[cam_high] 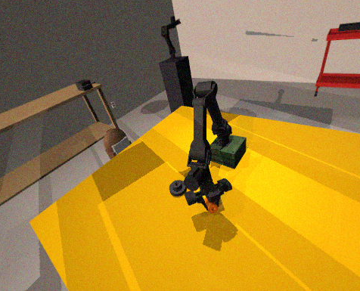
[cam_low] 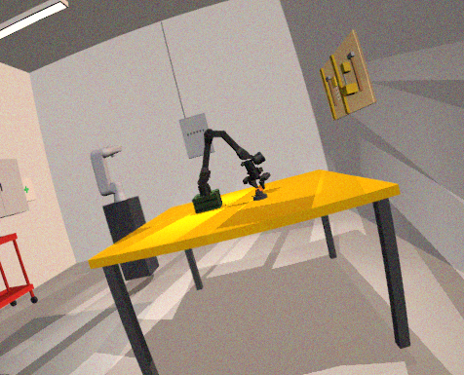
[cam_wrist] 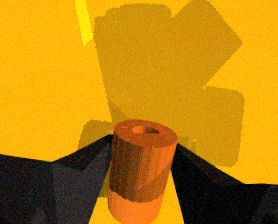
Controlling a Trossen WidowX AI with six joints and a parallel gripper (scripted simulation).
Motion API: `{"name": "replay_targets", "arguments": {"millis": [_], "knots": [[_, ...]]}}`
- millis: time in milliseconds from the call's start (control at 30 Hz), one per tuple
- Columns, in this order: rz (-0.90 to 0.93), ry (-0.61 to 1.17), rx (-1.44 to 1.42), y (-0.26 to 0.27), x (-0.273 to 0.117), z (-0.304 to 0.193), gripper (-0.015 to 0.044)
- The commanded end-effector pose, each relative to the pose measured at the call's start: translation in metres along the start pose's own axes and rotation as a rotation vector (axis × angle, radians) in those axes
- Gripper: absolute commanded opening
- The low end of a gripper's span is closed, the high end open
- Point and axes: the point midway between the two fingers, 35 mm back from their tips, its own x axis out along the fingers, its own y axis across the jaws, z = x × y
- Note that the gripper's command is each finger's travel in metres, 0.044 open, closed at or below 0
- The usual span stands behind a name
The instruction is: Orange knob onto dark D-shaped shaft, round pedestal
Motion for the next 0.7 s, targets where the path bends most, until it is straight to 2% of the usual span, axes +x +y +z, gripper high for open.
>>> {"name": "replay_targets", "arguments": {"millis": [0,667], "knots": [[0.002,-0.065,-0.005,0.001,-0.003,-0.004,0.0179],[0.004,-0.335,-0.005,0.0,-0.012,-0.02,0.0179]]}}
